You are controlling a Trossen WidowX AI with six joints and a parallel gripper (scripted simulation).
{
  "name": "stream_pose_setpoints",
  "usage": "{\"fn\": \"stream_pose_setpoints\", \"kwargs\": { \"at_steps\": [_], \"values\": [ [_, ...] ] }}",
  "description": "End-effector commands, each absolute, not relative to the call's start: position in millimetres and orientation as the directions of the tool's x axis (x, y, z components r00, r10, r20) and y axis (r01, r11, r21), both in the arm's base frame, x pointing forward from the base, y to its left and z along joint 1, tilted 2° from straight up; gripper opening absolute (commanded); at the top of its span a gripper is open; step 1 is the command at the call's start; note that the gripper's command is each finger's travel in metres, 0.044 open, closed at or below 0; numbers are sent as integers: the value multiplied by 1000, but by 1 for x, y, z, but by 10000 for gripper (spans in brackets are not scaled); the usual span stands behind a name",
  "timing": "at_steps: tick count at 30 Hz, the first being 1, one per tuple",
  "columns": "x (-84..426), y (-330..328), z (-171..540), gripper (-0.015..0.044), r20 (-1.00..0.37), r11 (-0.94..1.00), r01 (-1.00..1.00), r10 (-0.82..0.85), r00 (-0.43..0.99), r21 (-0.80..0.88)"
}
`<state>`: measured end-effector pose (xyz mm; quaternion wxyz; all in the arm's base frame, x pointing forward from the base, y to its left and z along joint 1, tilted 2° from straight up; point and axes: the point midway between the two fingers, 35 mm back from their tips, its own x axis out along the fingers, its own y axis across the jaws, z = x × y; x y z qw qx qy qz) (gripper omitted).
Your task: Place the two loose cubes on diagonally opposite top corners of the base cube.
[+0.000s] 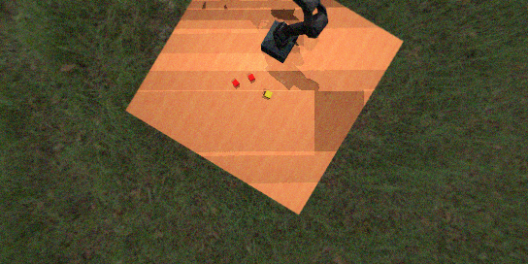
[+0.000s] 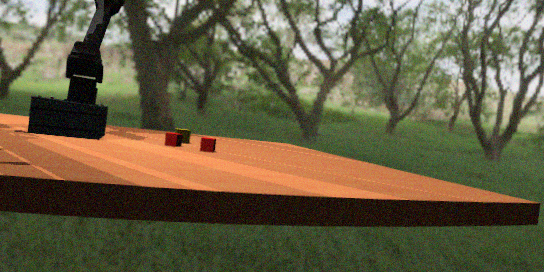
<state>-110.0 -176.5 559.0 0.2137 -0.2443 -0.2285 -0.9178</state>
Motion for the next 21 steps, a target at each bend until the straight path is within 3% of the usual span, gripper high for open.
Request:
{"fn": "stream_pose_setpoints", "kwargs": {
  "at_steps": [1,5,14,21],
  "values": [
    [-110,-178,559,374,546,-803,507,-284,-788,313],
    [-96,-204,556,269,548,-776,576,-375,-748,256],
    [-32,-287,533,265,496,-610,790,-672,-551,51],
    [52,-348,490,265,350,-362,918,-891,-289,-165]
  ]
}}
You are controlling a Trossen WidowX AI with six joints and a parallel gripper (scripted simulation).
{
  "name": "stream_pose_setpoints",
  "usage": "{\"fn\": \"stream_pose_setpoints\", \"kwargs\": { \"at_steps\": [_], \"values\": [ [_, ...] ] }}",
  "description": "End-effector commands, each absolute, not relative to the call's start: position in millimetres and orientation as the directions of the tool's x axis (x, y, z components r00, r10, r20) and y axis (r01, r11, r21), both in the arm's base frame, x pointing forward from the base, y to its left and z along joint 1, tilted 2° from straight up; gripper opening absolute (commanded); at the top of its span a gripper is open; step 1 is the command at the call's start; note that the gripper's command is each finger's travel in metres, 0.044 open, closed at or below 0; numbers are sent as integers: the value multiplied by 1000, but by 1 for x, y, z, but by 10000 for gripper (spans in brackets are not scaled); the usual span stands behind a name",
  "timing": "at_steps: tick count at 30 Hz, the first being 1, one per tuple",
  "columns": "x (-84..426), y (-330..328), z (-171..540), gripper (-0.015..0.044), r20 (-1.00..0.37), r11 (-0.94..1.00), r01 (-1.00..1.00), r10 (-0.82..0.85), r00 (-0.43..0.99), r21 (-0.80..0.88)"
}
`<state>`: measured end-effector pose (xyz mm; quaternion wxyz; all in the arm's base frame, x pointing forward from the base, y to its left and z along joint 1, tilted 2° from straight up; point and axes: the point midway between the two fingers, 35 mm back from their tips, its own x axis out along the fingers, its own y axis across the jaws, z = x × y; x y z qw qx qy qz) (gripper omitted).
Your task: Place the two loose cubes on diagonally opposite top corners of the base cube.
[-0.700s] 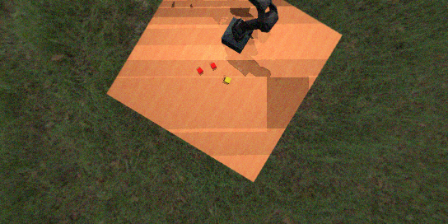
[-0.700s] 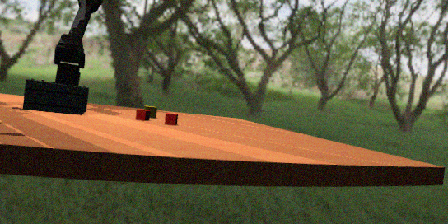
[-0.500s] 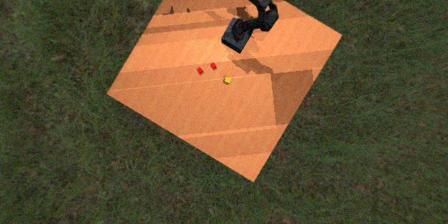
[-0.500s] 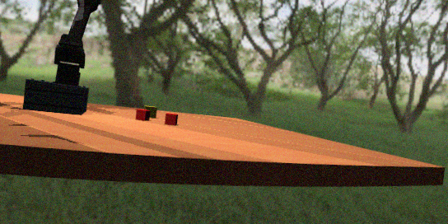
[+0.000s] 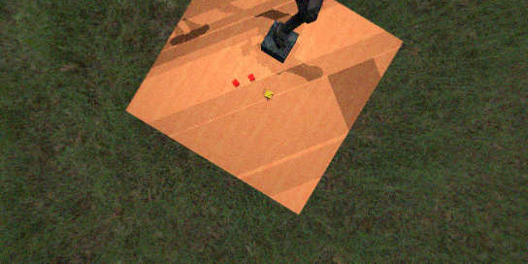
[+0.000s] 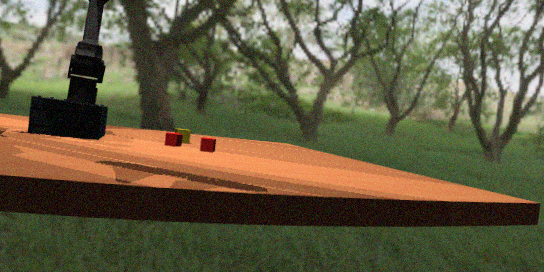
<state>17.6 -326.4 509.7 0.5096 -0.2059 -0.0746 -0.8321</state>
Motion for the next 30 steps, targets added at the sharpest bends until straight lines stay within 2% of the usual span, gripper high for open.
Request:
{"fn": "stream_pose_setpoints", "kwargs": {
  "at_steps": [1,9,18,24,30],
  "values": [
    [65,-354,482,265,322,-319,928,-914,-247,-192],
    [174,-377,408,265,47,61,933,-995,83,-353],
    [283,-345,310,265,-324,481,780,-871,370,-401],
    [335,-295,244,265,-567,704,616,-685,457,-353],
    [364,-229,185,265,-774,860,442,-457,438,-257]
  ]
}}
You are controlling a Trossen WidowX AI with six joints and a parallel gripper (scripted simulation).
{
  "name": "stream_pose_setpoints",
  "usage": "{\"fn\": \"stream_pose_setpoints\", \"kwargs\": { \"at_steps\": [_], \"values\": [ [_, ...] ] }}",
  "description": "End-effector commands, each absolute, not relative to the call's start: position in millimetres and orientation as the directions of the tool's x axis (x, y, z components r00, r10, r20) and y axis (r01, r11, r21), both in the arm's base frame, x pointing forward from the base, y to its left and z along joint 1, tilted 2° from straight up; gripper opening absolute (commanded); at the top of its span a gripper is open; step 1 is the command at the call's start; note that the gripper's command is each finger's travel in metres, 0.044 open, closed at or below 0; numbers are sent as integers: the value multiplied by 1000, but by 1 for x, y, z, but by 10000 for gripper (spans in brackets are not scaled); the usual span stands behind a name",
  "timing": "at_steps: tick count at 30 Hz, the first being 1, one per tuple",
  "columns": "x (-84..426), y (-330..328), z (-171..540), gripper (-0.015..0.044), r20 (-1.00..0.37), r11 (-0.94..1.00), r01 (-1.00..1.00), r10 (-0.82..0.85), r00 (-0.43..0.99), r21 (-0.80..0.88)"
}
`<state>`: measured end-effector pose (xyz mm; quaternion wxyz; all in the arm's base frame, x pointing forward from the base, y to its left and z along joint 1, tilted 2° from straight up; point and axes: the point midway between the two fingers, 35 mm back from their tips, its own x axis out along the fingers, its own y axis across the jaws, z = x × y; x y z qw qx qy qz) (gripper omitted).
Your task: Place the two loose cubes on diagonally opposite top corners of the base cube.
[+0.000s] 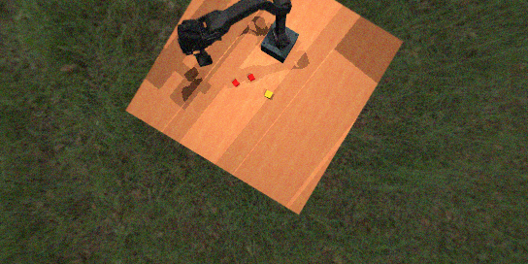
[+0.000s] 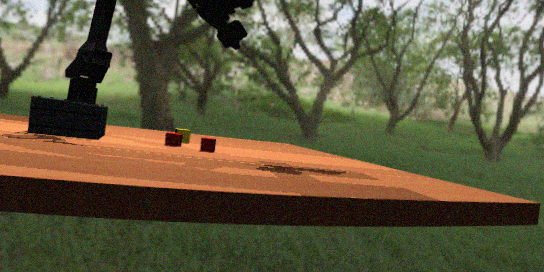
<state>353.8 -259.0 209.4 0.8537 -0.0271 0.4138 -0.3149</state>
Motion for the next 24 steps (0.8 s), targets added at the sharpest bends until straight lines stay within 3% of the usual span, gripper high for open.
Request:
{"fn": "stream_pose_setpoints", "kwargs": {
  "at_steps": [1,12,19,24],
  "values": [
    [367,-217,176,265,-804,879,414,-417,425,-238],
    [357,-88,103,265,-992,983,186,-38,118,-15],
    [351,-73,95,265,-998,986,168,-1,64,10],
    [355,-73,50,265,-998,986,168,-1,64,10]
  ]
}}
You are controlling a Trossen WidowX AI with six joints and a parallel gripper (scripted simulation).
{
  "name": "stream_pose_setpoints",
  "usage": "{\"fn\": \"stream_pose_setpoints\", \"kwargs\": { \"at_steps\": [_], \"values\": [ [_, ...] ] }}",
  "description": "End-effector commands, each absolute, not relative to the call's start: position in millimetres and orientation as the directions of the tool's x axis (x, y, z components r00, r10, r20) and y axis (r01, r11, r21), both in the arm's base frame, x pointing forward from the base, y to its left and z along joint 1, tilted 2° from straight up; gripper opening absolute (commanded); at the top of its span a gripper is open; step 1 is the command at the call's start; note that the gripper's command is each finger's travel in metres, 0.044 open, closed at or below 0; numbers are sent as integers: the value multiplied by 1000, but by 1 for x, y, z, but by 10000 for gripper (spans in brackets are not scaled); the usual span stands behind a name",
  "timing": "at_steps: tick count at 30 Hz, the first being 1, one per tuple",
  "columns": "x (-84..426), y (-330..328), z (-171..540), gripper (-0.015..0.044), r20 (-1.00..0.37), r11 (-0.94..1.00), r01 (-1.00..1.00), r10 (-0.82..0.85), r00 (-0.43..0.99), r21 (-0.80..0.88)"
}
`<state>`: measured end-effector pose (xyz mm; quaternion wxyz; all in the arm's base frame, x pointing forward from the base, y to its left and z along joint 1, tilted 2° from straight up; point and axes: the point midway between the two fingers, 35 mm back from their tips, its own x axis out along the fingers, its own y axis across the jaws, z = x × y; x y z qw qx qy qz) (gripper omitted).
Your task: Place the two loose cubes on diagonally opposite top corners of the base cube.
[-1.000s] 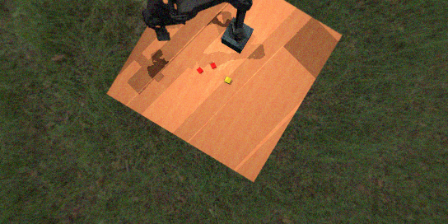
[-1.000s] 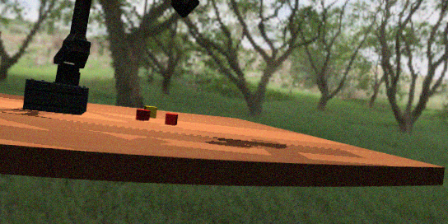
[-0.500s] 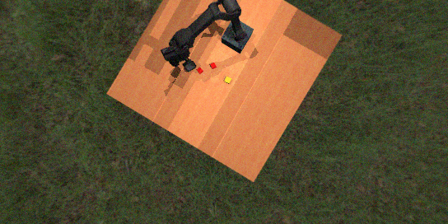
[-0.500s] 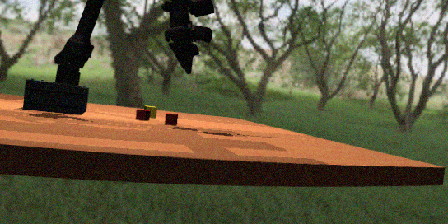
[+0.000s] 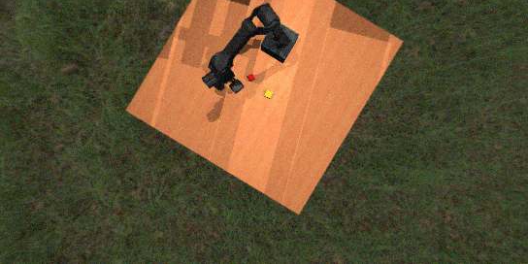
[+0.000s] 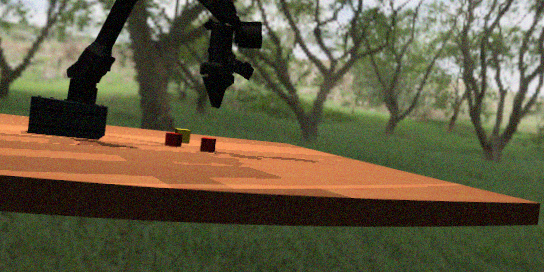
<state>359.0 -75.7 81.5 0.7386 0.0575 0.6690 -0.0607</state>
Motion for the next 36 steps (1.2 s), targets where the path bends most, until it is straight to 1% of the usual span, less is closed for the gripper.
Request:
{"fn": "stream_pose_setpoints", "kwargs": {
  "at_steps": [1,36],
  "values": [
    [355,-73,41,265,-998,986,168,-1,64,10],
    [358,-73,-13,265,-998,986,168,-1,64,10]
  ]
}}
